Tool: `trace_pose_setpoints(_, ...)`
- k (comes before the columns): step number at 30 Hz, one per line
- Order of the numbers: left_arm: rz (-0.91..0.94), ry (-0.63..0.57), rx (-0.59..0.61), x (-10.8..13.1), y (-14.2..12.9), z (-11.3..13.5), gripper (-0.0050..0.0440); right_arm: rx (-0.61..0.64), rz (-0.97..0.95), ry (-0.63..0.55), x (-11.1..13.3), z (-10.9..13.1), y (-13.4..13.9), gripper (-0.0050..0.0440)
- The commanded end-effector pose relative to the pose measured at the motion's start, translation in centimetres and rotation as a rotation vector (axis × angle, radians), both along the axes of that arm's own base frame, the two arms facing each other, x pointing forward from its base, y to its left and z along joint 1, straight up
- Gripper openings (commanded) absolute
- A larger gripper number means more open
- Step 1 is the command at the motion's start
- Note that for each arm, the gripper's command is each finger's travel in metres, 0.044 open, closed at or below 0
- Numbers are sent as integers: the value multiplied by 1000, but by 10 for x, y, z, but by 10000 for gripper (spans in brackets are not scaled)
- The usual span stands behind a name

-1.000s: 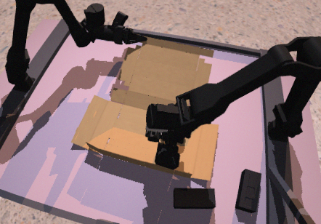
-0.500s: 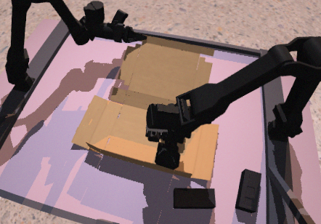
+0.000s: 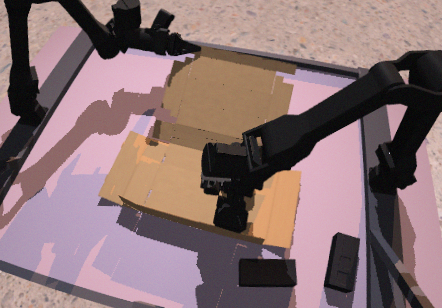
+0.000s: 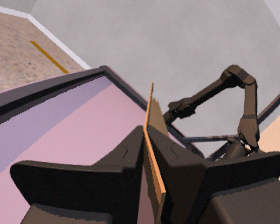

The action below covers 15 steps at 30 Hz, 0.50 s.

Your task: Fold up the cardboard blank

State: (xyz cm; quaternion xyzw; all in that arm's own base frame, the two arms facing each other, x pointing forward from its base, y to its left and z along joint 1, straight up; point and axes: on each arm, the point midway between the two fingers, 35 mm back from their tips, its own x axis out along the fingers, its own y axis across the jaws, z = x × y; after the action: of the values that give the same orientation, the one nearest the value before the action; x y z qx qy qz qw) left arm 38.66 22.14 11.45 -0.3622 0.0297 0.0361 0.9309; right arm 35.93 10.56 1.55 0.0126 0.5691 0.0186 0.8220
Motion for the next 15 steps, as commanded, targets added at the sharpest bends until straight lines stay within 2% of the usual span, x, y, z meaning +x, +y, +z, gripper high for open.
trace_pose_setpoints(1,17,-29,30,1,1,20,0,-26,-3,126,-27,-35,-7,199)
trace_pose_setpoints(15,17,-31,129,0,-13,37,0,-26,-3,125,-25,-33,-6,199)
